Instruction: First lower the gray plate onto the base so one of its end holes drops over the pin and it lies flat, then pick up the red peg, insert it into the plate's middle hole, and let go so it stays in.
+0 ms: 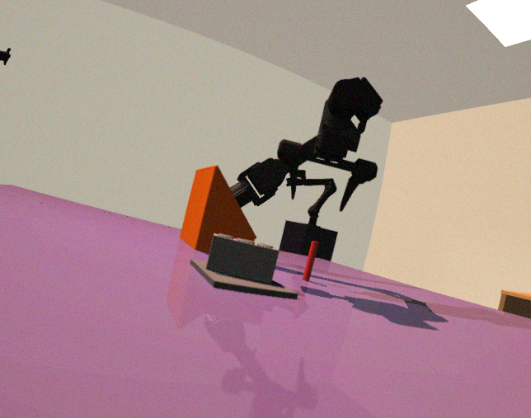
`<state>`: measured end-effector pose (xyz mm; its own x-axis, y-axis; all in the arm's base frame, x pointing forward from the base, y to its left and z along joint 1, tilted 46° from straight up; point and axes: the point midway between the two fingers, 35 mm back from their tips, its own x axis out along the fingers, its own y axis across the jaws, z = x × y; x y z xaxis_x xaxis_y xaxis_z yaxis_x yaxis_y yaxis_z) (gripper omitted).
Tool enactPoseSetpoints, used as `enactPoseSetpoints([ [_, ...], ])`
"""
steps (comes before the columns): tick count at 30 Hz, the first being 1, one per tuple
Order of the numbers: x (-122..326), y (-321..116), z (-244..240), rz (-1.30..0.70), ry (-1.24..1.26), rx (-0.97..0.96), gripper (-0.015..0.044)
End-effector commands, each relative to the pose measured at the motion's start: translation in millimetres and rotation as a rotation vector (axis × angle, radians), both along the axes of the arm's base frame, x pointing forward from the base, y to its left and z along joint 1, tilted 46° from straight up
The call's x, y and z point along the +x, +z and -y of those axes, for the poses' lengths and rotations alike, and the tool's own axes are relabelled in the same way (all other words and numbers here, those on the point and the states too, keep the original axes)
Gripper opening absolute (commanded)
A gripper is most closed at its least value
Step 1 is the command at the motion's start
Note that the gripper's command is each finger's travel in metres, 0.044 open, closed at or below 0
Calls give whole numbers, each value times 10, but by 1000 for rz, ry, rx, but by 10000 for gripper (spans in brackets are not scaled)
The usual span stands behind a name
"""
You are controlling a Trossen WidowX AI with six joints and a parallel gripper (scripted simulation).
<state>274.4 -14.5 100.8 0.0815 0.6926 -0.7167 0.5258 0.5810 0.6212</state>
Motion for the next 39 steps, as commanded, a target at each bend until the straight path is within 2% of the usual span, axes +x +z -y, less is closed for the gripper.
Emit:
enactPoseSetpoints([
  [1, -332, 195, -340, -423, -424, 68, 440],
  [16, -335, 205, -350, -423, -424, 68, 440],
  [20, -314, 28, -531, -422, -424, 69, 440],
  [39, -283, -182, -754, -422, -425, 68, 440],
])
